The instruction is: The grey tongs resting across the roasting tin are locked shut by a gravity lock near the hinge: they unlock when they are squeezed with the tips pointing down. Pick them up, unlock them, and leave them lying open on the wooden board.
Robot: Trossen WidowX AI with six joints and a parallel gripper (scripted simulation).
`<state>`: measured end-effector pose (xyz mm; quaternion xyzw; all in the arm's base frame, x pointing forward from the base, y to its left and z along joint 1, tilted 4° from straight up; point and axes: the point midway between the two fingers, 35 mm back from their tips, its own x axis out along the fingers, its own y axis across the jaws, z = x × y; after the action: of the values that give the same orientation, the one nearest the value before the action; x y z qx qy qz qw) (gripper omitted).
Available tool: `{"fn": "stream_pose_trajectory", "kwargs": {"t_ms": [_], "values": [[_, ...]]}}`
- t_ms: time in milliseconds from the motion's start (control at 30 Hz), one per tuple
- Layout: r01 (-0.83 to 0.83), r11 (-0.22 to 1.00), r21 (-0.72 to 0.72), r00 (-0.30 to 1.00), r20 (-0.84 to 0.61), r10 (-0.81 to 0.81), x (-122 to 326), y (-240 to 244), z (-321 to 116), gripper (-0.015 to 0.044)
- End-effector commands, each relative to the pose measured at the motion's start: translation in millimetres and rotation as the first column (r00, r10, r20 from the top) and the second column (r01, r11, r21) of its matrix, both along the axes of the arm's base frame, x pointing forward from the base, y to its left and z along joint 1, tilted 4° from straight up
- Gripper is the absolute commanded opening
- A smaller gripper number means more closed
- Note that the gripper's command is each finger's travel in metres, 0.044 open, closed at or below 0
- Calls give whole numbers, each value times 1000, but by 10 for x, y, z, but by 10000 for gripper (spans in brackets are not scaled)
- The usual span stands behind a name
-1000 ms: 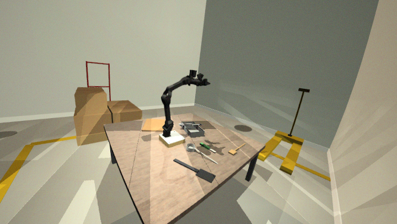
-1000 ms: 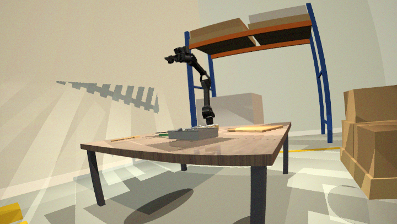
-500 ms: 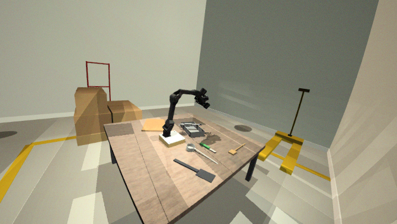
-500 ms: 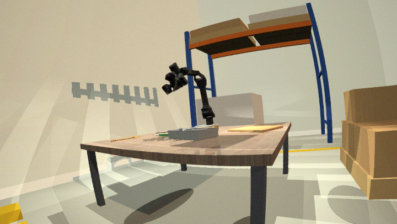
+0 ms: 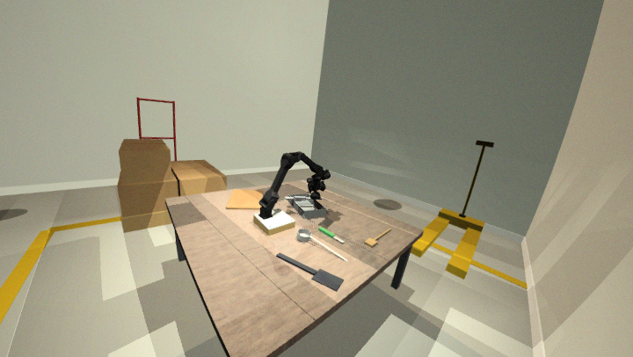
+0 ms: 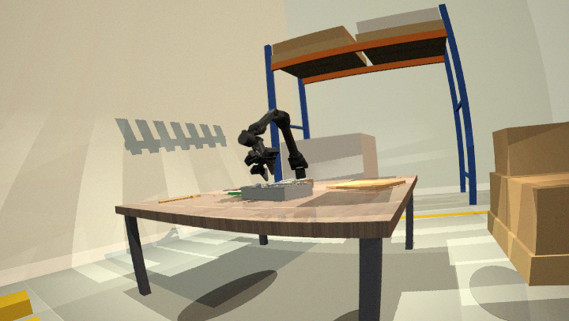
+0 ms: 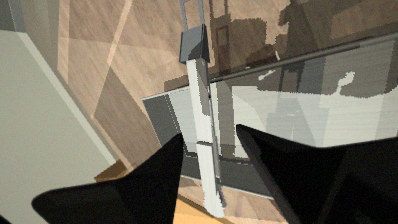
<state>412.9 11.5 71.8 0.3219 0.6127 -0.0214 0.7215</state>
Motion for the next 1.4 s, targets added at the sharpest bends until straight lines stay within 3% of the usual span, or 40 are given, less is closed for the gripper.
{"fn": "stream_pose_trajectory", "kwargs": {"t_ms": [0,1367], "values": [[8,1000,19,1000,0,-8,5,1,31,260],[8,1000,20,1000,0,-8,168,187,-451,260]]}}
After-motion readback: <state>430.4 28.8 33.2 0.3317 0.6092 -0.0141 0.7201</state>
